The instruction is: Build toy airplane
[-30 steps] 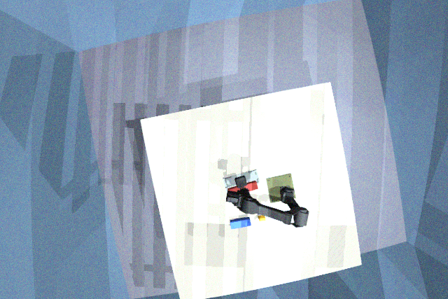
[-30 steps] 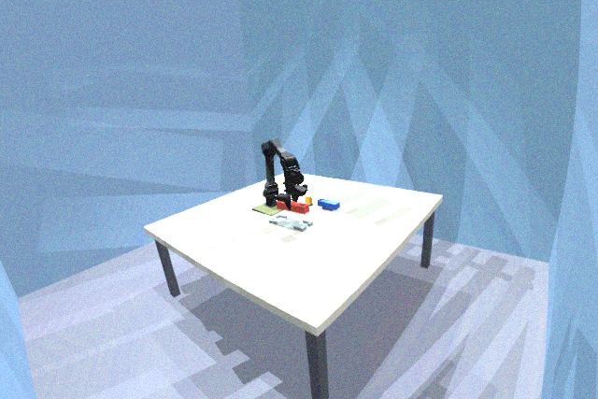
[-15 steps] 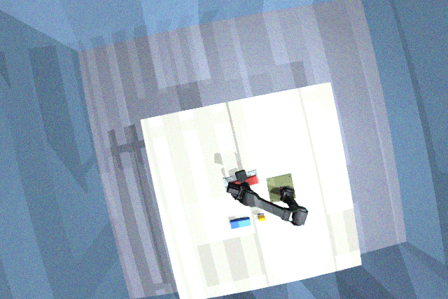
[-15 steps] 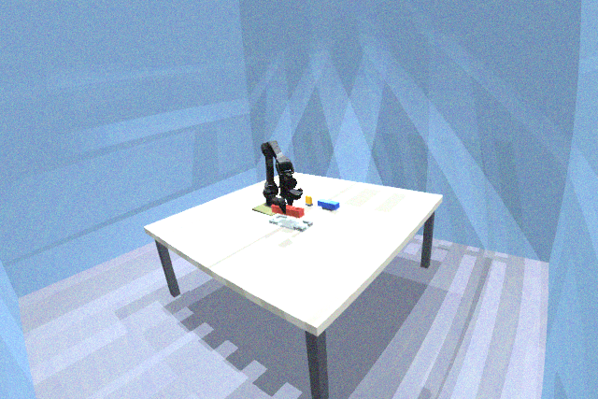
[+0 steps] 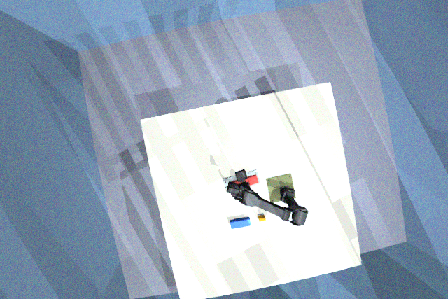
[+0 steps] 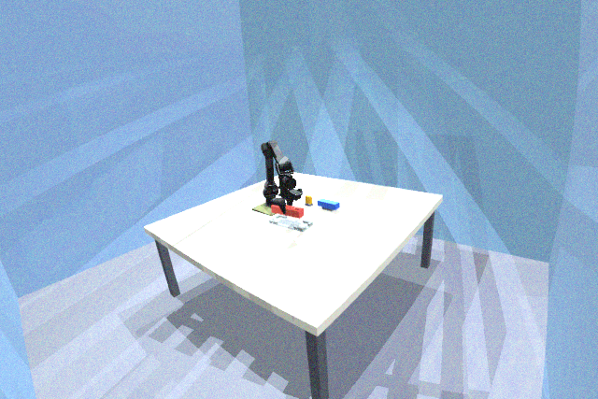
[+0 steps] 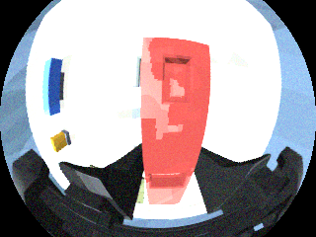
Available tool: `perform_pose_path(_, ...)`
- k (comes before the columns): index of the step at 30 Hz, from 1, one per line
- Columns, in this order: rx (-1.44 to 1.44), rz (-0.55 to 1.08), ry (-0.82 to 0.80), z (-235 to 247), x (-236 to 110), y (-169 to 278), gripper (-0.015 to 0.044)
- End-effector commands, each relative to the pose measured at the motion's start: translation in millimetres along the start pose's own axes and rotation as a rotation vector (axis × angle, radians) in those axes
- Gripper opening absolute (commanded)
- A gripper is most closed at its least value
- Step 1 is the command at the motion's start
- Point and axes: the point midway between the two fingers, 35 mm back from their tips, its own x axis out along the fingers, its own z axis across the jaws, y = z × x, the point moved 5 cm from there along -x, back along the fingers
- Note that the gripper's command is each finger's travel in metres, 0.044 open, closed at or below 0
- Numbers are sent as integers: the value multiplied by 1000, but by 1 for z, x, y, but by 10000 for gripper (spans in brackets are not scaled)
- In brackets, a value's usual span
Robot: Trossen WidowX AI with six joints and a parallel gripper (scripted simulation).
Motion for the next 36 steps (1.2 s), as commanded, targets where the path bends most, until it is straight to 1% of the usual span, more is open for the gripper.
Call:
perform_pose_path(1, -6, -5, -4, 0, 0, -1, 195)
perform_pose_path(27, -6, -5, -4, 1, 38, -2, 195)
perform_pose_path(32, -6, -5, -4, 1, 40, -1, 195)
perform_pose_path(36, -6, 1, -1, 1, 38, -1, 168)
